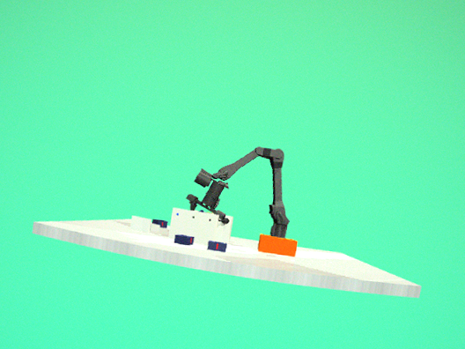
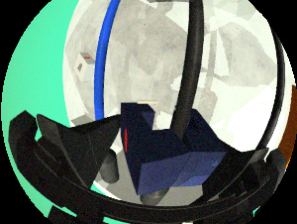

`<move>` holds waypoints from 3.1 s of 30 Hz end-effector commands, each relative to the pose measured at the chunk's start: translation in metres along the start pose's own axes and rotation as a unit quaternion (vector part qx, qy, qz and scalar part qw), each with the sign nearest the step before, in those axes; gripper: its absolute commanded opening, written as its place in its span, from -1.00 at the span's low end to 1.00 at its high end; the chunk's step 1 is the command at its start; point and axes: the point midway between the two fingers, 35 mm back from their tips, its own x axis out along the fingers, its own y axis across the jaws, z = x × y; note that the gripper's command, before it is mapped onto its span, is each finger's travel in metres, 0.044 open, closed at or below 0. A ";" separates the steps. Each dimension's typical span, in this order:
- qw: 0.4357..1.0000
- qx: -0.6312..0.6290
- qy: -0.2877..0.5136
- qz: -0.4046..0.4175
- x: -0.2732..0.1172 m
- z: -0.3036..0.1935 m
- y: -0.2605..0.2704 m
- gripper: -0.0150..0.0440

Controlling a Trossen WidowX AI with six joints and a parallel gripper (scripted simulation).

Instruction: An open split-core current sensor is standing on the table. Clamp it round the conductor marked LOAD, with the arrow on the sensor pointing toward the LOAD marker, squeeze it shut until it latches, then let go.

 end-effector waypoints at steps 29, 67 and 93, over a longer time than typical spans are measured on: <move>1.000 0.000 0.000 0.002 0.000 0.000 0.001 -0.49; 1.000 0.000 0.000 0.002 0.000 0.000 0.001 -0.49; 0.989 0.001 -0.003 -0.149 -0.012 0.000 0.004 -0.49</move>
